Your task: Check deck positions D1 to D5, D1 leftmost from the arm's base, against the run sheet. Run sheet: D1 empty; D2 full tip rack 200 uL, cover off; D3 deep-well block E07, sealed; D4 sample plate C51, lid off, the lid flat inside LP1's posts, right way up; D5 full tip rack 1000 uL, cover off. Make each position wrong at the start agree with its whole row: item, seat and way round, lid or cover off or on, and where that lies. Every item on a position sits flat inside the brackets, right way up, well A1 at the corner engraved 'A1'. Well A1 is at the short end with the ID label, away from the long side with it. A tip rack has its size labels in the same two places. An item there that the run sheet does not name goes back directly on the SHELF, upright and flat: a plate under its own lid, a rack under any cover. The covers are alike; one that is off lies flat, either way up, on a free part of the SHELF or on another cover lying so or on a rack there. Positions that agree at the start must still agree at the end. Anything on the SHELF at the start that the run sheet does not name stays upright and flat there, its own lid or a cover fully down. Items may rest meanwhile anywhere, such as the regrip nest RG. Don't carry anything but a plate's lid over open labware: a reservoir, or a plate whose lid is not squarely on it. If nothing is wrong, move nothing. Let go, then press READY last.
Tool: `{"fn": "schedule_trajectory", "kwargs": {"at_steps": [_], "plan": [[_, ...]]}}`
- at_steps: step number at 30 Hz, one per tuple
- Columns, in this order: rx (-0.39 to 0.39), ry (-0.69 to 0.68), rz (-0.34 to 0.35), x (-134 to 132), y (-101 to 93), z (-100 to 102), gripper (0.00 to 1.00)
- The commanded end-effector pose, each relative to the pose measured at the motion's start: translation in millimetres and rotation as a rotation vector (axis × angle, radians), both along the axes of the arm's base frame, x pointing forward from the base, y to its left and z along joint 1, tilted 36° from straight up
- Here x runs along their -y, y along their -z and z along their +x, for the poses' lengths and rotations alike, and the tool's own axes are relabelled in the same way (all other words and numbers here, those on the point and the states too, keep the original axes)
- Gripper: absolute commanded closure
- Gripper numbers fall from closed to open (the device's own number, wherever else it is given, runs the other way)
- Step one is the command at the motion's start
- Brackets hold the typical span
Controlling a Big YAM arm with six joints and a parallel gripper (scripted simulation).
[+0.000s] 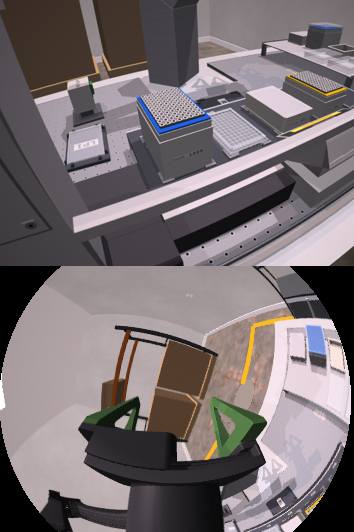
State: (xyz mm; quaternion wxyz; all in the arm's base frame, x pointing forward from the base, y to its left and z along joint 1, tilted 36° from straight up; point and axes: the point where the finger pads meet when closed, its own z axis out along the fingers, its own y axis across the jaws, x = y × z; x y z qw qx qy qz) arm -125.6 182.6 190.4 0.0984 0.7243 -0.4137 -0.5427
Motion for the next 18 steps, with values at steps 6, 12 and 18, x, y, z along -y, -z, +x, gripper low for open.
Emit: {"fn": "schedule_trajectory", "kwargs": {"at_steps": [6, 12, 18], "plan": [[0.000, -0.001, 0.006, -0.7, -2.1, 0.0, 0.00], [0.000, -0.001, 0.006, -0.7, -2.1, 0.0, 0.00], [0.008, 0.020, 0.026, 0.9, -4.8, 5.7, 0.00]]}}
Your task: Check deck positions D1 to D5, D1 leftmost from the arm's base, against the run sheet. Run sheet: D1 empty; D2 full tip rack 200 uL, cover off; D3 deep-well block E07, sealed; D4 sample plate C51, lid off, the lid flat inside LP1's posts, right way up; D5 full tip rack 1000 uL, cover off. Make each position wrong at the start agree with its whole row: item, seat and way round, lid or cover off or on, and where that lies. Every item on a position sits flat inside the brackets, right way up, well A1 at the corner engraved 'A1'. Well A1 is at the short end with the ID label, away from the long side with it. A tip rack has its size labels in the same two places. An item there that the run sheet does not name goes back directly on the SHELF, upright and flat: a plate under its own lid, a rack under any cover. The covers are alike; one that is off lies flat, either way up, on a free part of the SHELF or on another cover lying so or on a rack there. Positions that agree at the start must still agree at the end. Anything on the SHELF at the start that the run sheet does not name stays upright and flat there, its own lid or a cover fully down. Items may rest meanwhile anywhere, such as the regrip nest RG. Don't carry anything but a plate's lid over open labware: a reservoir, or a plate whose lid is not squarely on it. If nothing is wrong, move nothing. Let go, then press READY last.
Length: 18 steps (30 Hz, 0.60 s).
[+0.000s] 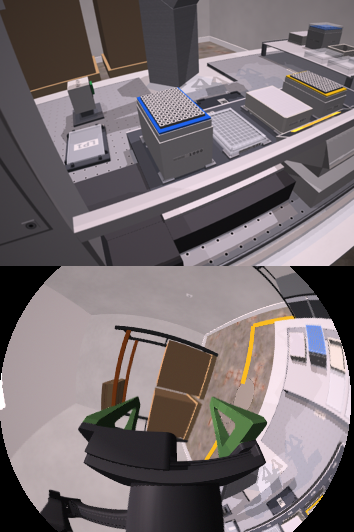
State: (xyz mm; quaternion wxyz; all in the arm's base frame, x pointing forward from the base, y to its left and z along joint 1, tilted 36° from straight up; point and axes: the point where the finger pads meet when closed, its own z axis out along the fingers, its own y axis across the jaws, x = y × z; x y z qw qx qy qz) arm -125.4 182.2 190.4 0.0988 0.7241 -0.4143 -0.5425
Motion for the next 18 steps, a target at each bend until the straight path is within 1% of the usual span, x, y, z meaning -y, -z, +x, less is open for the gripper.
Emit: {"fn": "schedule_trajectory", "kwargs": {"at_steps": [1, 3, 5, 7, 10, 14, 16, 17, 18], "plan": [[0.008, 0.039, 0.014, 3, 0.1, 10, 0.00], [0.013, 0.077, 0.000, 7, 3.9, 18, 0.00], [0.011, 0.116, -0.036, 9, 10.1, 28, 0.00], [0.019, 0.154, -0.040, 10, 9.8, 37, 0.00], [0.019, 0.210, -0.069, 17, 18.6, 49, 0.00], [0.025, 0.286, -0.091, 23, 23.5, 67, 0.00], [0.025, 0.286, -0.091, 23, 23.5, 67, 0.00], [0.032, 0.305, -0.090, 23, 22.2, 73, 0.00], [0.027, 0.324, -0.103, 26, 26.6, 76, 0.00]]}}
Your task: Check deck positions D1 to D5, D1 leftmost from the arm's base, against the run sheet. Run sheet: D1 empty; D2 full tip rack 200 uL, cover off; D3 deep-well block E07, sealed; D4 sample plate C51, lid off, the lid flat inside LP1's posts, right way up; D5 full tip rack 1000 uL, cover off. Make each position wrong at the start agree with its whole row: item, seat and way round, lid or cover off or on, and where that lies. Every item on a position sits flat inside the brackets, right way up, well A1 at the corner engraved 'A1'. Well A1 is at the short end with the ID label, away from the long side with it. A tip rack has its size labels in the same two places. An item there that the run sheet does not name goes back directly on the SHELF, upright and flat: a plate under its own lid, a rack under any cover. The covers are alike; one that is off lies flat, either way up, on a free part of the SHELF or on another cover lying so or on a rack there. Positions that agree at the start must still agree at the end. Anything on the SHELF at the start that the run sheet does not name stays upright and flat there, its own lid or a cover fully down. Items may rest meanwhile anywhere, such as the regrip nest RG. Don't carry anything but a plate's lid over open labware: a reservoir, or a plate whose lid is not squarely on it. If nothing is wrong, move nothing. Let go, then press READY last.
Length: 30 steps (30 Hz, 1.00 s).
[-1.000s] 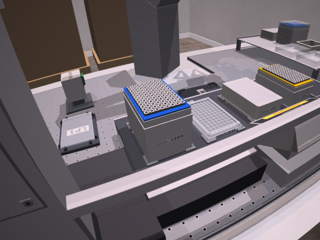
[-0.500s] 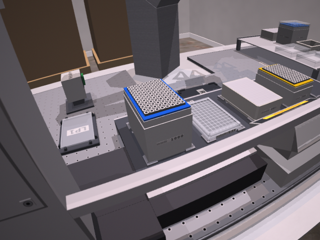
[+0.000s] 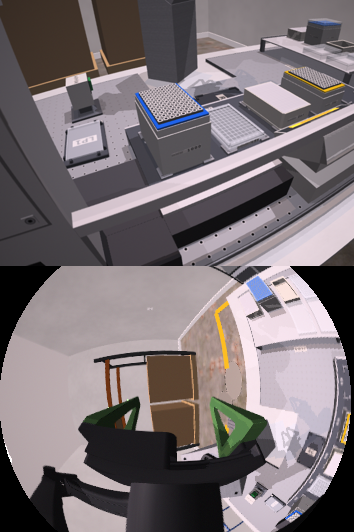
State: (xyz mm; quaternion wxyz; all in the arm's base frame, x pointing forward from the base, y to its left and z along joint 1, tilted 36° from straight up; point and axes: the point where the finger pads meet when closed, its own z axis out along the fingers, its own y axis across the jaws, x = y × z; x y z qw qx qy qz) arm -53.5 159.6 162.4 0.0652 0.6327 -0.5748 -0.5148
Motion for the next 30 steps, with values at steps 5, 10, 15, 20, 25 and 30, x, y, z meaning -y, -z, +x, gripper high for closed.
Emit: {"fn": "schedule_trajectory", "kwargs": {"at_steps": [5, 10, 15, 20, 25, 30], "plan": [[0.106, 0.073, 0.067, 4, 11.8, 36, 0.00], [0.065, 0.166, -0.003, 18, 17.4, 48, 0.00], [0.073, 0.222, -0.022, 23, 22.5, 62, 0.00], [0.159, 0.320, -0.028, 29, 30.3, 102, 0.00], [0.120, 0.413, -0.076, 39, 34.5, 115, 0.00], [0.147, 0.508, -0.107, 48, 43.2, 141, 0.00]]}}
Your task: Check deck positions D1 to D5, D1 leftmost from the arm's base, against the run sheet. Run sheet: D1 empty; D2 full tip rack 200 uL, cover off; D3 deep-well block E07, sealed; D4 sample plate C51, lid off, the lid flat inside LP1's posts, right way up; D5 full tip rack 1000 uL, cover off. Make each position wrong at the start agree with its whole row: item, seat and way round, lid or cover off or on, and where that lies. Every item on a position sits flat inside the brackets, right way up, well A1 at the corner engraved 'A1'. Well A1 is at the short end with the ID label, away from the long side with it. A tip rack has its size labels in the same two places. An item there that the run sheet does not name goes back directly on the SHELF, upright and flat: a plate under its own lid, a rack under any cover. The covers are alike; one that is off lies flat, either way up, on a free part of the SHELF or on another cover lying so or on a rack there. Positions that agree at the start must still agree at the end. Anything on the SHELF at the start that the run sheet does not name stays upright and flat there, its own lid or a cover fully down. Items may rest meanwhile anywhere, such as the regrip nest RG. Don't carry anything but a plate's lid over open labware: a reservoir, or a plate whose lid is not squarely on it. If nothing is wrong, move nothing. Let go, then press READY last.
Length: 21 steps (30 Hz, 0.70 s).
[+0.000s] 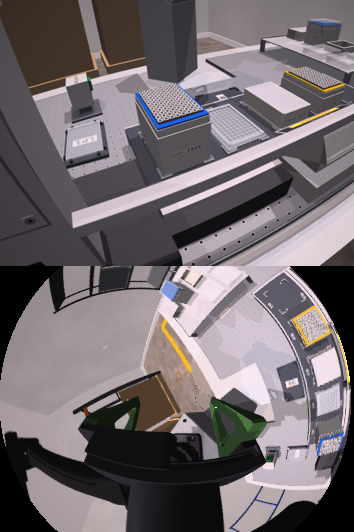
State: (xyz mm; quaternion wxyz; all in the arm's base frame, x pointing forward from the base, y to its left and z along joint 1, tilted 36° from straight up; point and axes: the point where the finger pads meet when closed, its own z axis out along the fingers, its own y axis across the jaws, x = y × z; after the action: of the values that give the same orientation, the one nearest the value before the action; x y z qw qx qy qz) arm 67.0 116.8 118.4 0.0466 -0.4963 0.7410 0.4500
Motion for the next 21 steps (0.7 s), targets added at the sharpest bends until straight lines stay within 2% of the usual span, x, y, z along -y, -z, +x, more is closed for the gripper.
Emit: {"fn": "schedule_trajectory", "kwargs": {"at_steps": [1, 2, 3, 6, 11, 16, 19, 20, 21], "plan": [[0.058, 0.026, 0.004, 5, -0.7, 20, 0.00], [0.058, 0.026, 0.004, 5, -0.7, 20, 0.00], [0.026, 0.049, -0.001, 6, 7.3, 14, 0.00], [0.050, 0.116, -0.027, 12, 5.7, 39, 0.00], [0.049, 0.212, -0.056, 20, 16.4, 57, 0.00], [0.071, 0.310, -0.085, 29, 21.5, 84, 0.00], [0.068, 0.329, -0.090, 30, 24.4, 87, 0.00], [0.044, 0.347, -0.095, 29, 32.3, 81, 0.00], [0.048, 0.366, -0.101, 31, 33.5, 87, 0.00]]}}
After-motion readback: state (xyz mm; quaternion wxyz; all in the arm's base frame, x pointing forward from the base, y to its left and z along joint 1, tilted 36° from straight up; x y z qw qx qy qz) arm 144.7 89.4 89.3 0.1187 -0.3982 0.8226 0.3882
